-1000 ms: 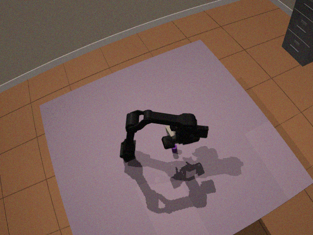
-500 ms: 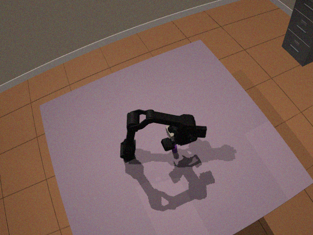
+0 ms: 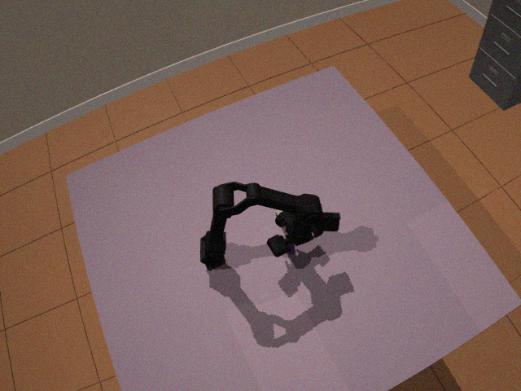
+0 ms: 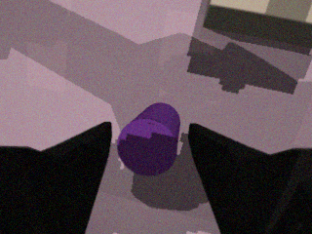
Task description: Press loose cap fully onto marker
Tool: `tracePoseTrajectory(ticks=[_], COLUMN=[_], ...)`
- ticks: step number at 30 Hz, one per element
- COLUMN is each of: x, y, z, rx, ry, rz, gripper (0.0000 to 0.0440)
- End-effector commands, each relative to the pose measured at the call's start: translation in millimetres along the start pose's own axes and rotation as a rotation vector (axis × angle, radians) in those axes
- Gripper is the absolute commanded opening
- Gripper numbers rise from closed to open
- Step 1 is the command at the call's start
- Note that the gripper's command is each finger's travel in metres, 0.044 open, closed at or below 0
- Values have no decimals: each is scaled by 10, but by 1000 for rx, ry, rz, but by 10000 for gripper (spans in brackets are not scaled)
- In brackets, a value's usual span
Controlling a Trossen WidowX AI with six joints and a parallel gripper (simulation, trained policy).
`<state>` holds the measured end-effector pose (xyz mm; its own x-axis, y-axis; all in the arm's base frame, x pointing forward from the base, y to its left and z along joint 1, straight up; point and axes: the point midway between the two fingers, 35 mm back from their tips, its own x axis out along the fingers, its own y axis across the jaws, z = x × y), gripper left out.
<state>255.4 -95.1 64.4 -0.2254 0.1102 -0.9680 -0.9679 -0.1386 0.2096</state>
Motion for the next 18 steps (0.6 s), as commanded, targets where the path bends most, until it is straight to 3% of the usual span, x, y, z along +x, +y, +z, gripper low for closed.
tracePoseTrajectory(ticks=[1, 7, 18], x=[82, 2, -325], y=[19, 4, -119], z=[15, 13, -1], rx=[-44, -81, -135], ry=[16, 52, 131], rz=[12, -17, -117], gripper=[215, 76, 112])
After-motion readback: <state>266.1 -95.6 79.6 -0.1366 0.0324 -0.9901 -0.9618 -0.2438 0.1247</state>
